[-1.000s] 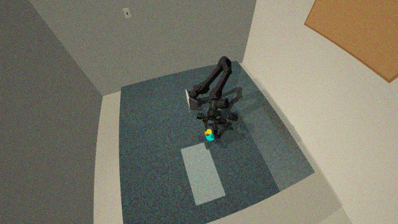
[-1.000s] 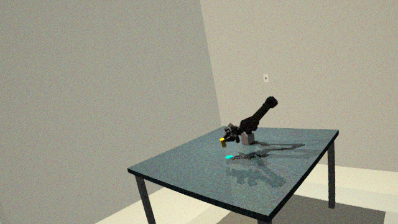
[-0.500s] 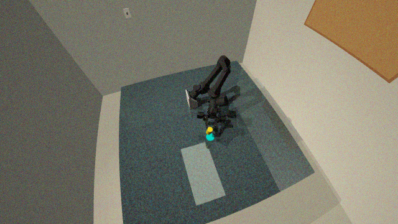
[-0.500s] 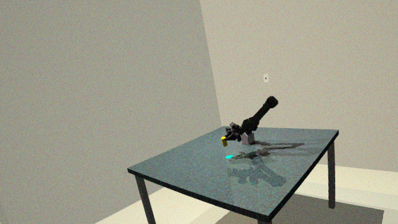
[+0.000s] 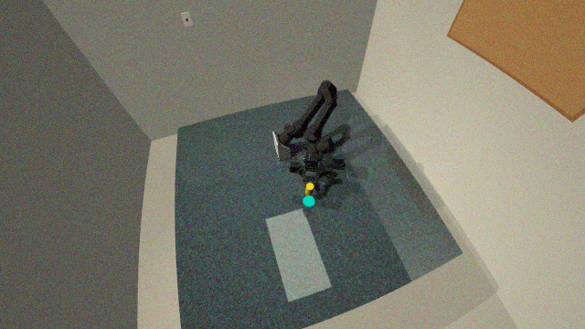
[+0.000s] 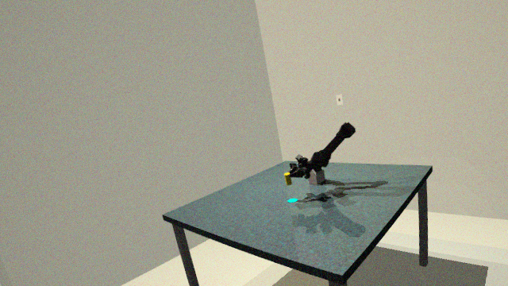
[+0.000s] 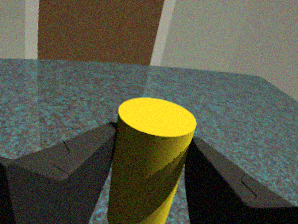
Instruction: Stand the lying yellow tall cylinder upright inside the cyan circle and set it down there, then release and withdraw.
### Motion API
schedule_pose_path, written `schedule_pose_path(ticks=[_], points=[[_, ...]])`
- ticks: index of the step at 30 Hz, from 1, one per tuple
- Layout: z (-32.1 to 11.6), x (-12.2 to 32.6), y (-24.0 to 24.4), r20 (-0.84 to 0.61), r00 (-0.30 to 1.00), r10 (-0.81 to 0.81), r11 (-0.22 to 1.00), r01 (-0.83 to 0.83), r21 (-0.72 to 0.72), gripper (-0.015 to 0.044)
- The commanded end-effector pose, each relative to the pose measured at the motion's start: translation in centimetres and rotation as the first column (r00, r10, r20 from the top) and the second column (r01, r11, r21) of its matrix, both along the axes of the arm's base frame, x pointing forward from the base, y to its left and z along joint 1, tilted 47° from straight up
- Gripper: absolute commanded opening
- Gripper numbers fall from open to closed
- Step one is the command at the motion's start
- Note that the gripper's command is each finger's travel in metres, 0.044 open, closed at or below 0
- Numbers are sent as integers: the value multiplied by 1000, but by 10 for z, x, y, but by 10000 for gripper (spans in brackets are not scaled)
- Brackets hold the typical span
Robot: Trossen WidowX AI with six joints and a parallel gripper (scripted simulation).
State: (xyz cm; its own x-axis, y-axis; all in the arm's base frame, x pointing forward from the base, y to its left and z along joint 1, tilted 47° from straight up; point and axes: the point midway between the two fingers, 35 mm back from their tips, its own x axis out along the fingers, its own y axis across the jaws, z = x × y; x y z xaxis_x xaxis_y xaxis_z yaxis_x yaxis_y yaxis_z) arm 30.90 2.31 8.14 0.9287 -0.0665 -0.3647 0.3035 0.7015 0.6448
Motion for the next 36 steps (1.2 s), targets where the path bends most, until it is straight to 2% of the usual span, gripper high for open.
schedule_pose_path(ticks=[1, 23, 36], points=[[5, -3, -1, 34, 999, -19, 1000, 18, 17, 105], [7, -6, -2, 56, 998, -30, 999, 28, 32, 105], [-10, -2, 18, 50, 998, -31, 999, 29, 36, 105]])
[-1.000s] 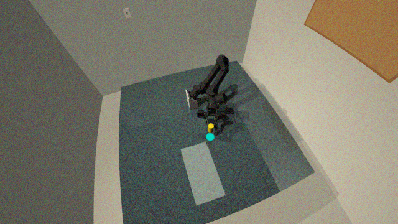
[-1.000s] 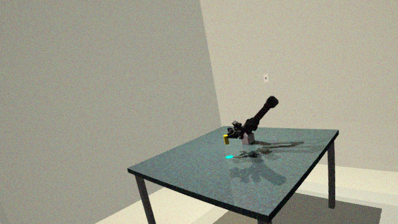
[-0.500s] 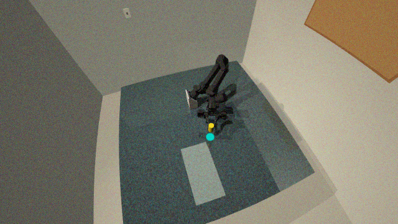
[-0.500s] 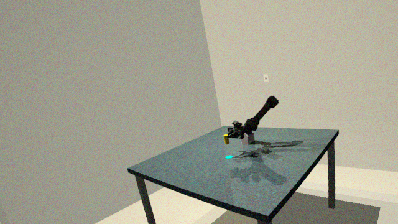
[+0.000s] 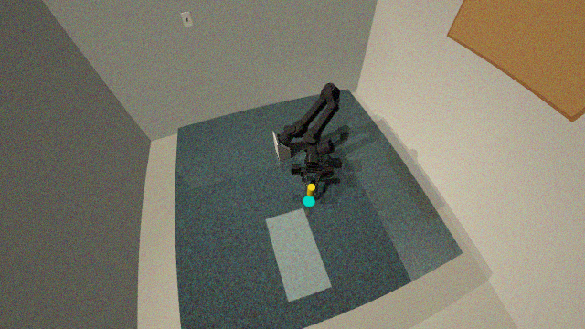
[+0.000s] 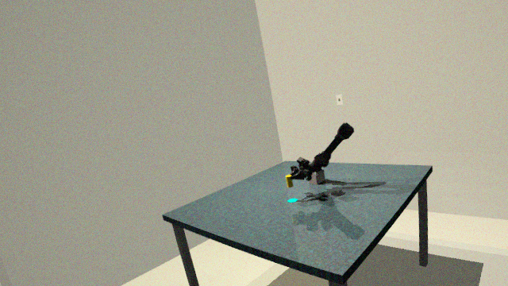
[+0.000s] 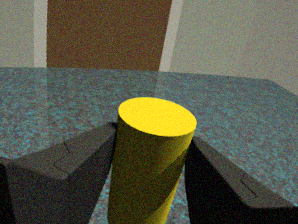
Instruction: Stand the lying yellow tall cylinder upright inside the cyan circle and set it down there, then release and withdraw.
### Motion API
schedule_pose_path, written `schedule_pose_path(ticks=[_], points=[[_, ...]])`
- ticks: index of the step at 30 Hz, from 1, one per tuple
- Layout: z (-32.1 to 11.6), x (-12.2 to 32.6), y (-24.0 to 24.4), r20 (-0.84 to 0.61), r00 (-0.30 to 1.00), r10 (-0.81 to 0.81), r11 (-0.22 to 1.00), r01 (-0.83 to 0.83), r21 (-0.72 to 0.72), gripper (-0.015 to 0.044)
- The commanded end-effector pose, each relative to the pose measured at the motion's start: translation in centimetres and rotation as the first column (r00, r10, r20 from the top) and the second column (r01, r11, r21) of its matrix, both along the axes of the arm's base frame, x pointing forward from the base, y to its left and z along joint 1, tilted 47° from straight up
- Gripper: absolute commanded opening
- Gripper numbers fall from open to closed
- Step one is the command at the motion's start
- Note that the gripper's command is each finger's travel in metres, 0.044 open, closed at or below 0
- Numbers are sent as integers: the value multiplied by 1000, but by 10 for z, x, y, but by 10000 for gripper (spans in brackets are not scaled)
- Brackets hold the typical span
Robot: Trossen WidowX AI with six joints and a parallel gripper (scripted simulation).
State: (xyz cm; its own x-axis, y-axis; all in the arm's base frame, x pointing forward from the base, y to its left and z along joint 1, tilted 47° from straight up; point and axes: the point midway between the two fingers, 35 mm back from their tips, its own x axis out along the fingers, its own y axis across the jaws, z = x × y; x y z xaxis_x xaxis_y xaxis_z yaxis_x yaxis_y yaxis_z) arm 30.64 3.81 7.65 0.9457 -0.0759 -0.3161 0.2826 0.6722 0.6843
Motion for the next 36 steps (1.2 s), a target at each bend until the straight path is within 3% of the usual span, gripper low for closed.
schedule_pose_path(ticks=[1, 36], points=[[-6, 1, 4, -5, 1000, -8, 1000, 8, 1, 105], [-55, -11, 53, -3, 1000, -4, 1000, 4, 0, 105]])
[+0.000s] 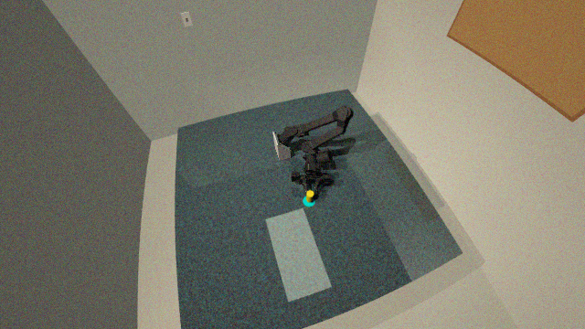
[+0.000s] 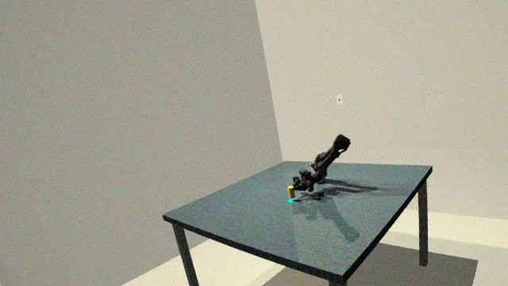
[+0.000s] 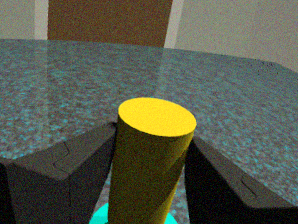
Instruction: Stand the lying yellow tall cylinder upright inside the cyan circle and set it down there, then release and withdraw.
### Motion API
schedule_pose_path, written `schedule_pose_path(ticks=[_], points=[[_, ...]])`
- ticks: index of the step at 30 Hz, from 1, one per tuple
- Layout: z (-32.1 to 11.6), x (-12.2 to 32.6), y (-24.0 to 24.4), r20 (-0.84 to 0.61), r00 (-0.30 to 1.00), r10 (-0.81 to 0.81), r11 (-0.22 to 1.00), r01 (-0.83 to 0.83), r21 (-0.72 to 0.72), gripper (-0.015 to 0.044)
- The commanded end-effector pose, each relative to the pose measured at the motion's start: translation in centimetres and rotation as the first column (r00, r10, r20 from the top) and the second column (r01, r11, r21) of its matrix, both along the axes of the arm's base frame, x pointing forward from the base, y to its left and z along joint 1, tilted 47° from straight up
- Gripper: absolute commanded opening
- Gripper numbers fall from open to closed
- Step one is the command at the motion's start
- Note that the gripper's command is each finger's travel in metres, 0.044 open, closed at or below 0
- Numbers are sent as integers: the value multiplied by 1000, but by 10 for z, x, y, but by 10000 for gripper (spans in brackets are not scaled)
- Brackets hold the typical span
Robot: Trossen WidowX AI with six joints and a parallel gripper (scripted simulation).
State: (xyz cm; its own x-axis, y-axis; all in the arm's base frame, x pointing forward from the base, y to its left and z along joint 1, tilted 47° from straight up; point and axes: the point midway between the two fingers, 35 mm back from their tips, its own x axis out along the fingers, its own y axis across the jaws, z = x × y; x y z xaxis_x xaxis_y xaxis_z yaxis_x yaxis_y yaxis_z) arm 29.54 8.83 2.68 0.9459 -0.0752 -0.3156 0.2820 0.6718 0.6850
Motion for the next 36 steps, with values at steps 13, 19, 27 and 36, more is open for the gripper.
schedule_pose_path(ticks=[13, 19, 27, 36], points=[[-14, -1, 12, -4, 1000, 2, 1000, -2, -1, 105], [-14, -1, 12, -4, 1000, 2, 1000, -2, -1, 184], [-14, -1, 12, -4, 1000, 2, 1000, -2, -1, 394], [-4, 4, 4, -6, 1000, 0, 1000, 0, 0, 400]])
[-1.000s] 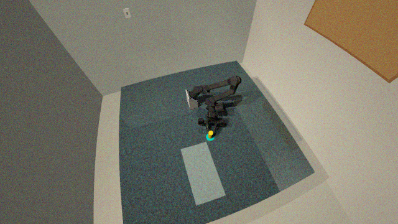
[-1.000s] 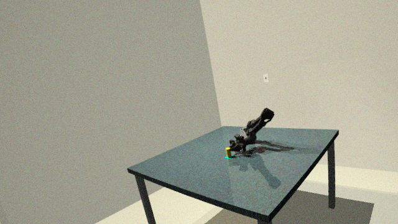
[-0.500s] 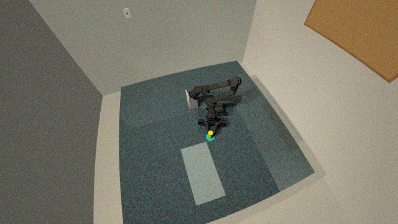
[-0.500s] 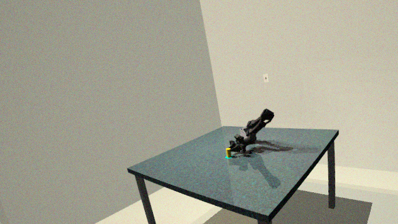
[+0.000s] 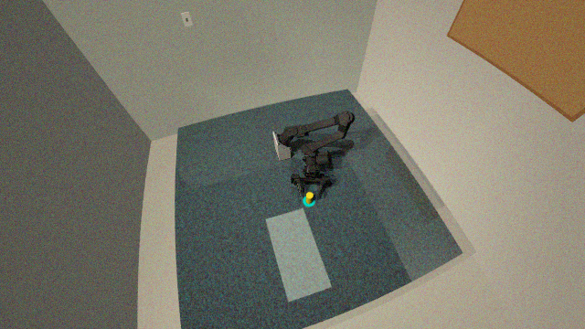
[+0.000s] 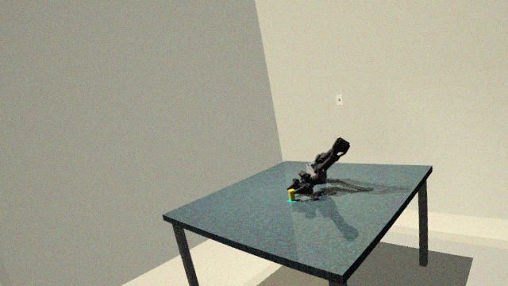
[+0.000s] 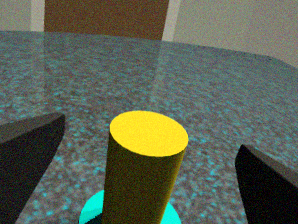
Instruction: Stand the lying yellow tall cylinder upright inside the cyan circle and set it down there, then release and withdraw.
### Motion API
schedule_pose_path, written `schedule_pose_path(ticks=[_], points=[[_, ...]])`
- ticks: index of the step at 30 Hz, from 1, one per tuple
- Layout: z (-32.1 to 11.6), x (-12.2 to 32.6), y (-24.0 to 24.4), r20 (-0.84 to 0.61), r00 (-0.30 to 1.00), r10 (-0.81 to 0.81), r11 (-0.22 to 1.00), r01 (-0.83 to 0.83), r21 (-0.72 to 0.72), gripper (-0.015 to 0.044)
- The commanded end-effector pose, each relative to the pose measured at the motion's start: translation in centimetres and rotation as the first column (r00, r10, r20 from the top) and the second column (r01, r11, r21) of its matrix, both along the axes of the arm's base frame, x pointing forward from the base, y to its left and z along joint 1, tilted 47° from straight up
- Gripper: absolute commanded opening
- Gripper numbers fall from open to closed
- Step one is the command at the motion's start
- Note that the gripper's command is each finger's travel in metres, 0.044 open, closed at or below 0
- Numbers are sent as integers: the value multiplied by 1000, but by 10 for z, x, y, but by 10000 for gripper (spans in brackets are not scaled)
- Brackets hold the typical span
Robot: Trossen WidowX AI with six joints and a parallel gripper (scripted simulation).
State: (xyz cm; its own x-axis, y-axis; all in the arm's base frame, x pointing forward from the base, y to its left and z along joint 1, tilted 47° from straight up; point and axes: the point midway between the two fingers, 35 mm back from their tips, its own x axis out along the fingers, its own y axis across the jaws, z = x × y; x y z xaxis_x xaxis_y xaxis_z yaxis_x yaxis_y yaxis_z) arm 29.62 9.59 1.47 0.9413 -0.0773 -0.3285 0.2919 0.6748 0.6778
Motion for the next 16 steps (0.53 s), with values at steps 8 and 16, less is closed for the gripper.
schedule_pose_path(ticks=[8, 16], points=[[29, 8, -24, 6, 1000, -3, 1000, 3, 6, 400], [49, 8, -46, 10, 1000, -5, 1000, 5, 5, 400]])
